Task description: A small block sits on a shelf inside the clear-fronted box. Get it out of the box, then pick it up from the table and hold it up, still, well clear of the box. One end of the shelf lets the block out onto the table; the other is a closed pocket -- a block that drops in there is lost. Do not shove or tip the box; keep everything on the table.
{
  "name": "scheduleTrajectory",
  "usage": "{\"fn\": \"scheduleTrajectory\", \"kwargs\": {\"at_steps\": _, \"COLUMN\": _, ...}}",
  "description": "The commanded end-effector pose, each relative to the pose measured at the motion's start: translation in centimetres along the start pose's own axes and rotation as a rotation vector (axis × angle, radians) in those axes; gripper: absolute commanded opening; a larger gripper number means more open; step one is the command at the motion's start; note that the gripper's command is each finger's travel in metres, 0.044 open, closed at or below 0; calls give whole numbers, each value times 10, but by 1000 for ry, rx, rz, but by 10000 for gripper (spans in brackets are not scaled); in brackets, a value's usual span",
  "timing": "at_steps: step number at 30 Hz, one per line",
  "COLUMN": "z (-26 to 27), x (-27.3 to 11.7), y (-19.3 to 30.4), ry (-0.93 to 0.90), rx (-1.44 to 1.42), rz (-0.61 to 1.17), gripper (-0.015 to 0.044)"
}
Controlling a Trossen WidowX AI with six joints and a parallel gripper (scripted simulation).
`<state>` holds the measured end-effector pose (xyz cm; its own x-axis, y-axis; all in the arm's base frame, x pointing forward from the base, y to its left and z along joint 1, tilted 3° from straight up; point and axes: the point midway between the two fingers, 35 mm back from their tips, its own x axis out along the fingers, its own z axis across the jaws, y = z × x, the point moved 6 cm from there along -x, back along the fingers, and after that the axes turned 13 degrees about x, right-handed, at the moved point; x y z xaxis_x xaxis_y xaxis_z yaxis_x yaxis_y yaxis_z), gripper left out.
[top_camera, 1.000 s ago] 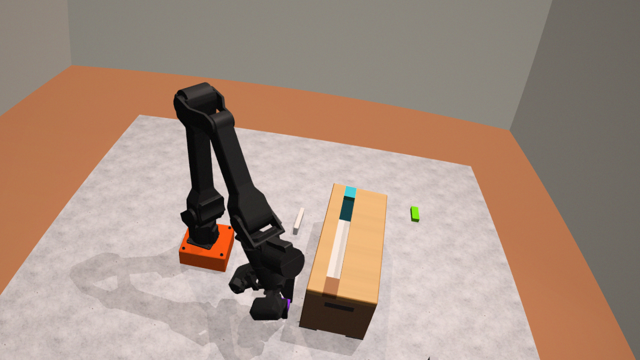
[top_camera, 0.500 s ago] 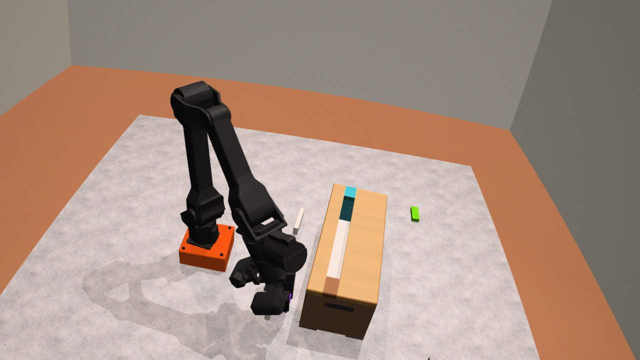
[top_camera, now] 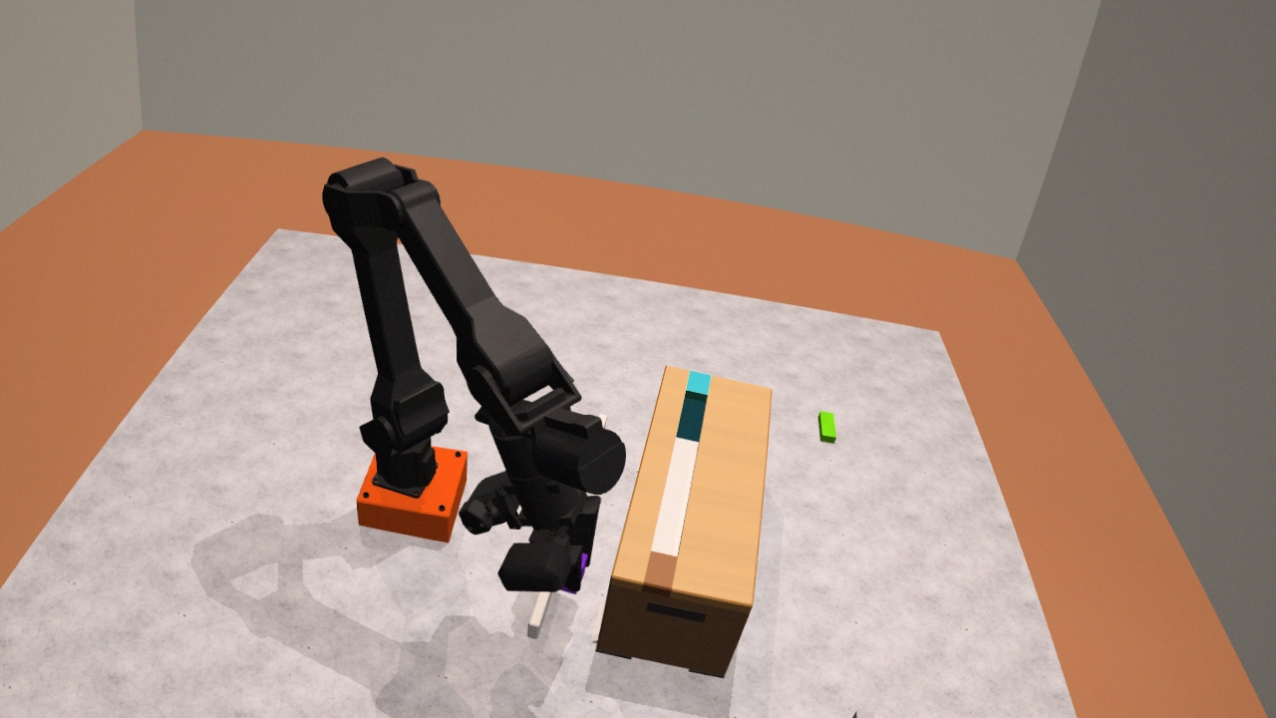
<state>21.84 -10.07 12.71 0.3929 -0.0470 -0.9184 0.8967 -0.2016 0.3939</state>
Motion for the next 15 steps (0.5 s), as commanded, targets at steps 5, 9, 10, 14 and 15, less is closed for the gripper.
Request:
{"fn": "scheduleTrajectory", "kwargs": {"at_steps": 5, "z": -18, "x": -44, "y": 20, "ry": -80, "rx": 150, "rz": 69, "gripper": 0}}
{"fn": "scheduleTrajectory", "kwargs": {"at_steps": 9, "z": -27, "x": -67, "y": 26, "ry": -111, "rx": 232, "rz": 107, "gripper": 0}}
{"fn": "scheduleTrajectory", "kwargs": {"at_steps": 10, "z": -30, "x": -72, "y": 27, "ry": -117, "rx": 253, "rz": 118, "gripper": 0}}
{"fn": "scheduleTrajectory", "kwargs": {"at_steps": 14, "z": -33, "x": -81, "y": 28, "ry": -126, "rx": 283, "rz": 133, "gripper": 0}}
{"fn": "scheduleTrajectory", "kwargs": {"at_steps": 15, "z": -33, "x": -81, "y": 28, "ry": -126, "rx": 283, "rz": 133, "gripper": 0}}
